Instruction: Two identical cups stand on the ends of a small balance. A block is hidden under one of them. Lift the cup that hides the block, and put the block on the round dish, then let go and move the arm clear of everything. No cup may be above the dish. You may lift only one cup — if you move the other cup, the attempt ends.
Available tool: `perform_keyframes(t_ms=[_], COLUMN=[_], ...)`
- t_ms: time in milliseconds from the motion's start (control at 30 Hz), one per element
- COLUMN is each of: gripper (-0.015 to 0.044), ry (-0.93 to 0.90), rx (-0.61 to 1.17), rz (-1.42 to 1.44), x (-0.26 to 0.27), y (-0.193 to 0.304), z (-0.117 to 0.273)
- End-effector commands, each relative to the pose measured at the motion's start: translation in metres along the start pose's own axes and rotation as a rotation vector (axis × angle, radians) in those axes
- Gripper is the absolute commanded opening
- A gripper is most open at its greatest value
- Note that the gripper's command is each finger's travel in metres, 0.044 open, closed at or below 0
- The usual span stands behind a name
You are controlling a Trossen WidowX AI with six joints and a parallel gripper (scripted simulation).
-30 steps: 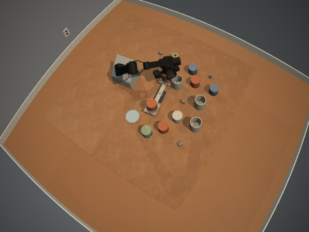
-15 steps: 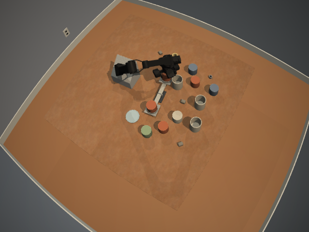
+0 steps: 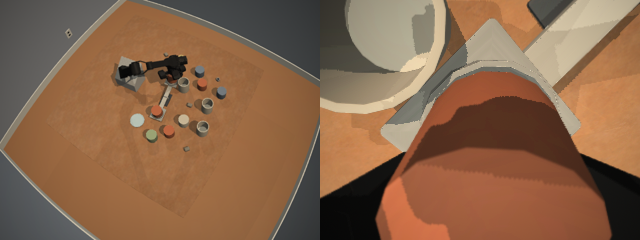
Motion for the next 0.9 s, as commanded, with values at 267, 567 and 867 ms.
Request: perform_keyframes(t_ms=[267,567,867], gripper=[0.0,0.0,0.0], ry=[-0.035,-0.035,-0.035], rx=[0.013,0.013,0.013], rz=[-0.011,-0.011,-0.011], x=[0.005,0.004,0.003], y=[0.002,0.002,0.002], z=[0.023,0.034,0.046])
Point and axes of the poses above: the point midway between the two fingers, 35 mm back from their tips, its own z axis back along the fingers, its own x axis across the jaws, y = z × x, the point moved 8 cm from there along z, back along the fingers, and after that the axes turned 4 degrees about -z, right-handed, at the moved point
